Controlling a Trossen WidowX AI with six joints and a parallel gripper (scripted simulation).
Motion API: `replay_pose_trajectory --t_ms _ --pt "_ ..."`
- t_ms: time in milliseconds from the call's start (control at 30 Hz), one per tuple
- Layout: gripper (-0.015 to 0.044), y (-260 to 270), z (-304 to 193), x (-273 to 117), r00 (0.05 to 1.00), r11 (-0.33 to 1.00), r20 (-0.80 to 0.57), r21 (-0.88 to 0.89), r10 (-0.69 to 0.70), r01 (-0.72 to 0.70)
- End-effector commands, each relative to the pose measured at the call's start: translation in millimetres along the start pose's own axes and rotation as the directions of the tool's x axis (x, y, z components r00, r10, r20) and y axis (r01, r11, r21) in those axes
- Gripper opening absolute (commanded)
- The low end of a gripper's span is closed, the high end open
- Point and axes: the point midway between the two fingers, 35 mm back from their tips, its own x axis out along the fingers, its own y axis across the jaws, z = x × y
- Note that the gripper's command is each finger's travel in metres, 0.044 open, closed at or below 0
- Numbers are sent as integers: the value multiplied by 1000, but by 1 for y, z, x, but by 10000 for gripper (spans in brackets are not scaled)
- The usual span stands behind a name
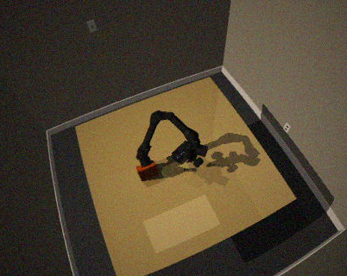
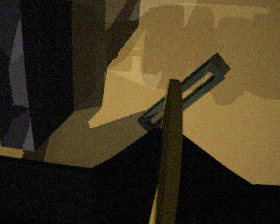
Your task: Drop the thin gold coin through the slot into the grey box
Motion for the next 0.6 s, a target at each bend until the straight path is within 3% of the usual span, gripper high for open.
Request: replay_pose_trajectory --t_ms 0,567 --pt "0 10 4 -3 1000 1000 6 3 -5 5" --pt "0 52 12 -3 1000 1000 4 7 -5 5"
